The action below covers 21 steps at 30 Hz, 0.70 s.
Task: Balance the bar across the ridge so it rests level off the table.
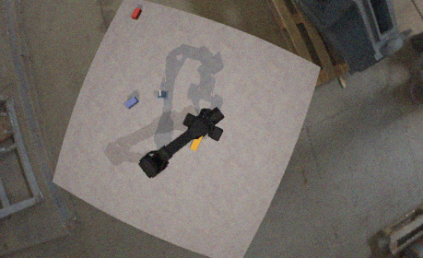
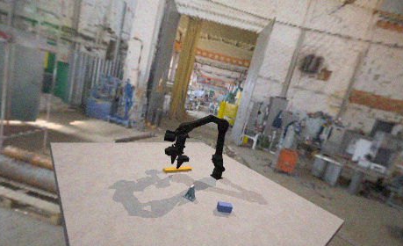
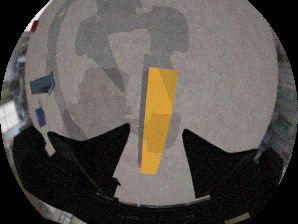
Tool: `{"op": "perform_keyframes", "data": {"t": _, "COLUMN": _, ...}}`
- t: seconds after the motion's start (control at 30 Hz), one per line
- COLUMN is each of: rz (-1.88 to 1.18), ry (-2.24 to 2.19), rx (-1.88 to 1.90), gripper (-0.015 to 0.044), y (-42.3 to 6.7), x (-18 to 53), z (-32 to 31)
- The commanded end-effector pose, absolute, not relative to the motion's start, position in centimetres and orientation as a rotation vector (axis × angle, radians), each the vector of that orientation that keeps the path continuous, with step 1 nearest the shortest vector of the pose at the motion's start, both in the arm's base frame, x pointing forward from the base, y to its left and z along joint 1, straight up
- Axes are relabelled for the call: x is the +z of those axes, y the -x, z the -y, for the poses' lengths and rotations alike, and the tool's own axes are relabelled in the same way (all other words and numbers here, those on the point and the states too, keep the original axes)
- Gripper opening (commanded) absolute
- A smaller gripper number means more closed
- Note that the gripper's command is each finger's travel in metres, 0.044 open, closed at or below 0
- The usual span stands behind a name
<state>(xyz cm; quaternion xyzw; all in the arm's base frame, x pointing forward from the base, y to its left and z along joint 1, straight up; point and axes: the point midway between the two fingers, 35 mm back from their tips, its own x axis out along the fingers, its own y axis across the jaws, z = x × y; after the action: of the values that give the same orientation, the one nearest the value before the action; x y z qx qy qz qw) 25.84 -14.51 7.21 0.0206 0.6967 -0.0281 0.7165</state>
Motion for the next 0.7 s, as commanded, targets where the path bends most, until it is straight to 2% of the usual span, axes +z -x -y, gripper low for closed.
{"op": "perform_keyframes", "data": {"t": 0.0, "rz": -1.548, "ry": -0.049, "rx": -0.066, "gripper": 0.0315, "y": -25.7, "x": 6.6, "z": 14.5}}
{"op": "perform_keyframes", "data": {"t": 0.67, "rz": -1.548, "ry": -0.049, "rx": -0.066, "gripper": 0.0315, "y": -25.7, "x": 4.7, "z": 14.5}}
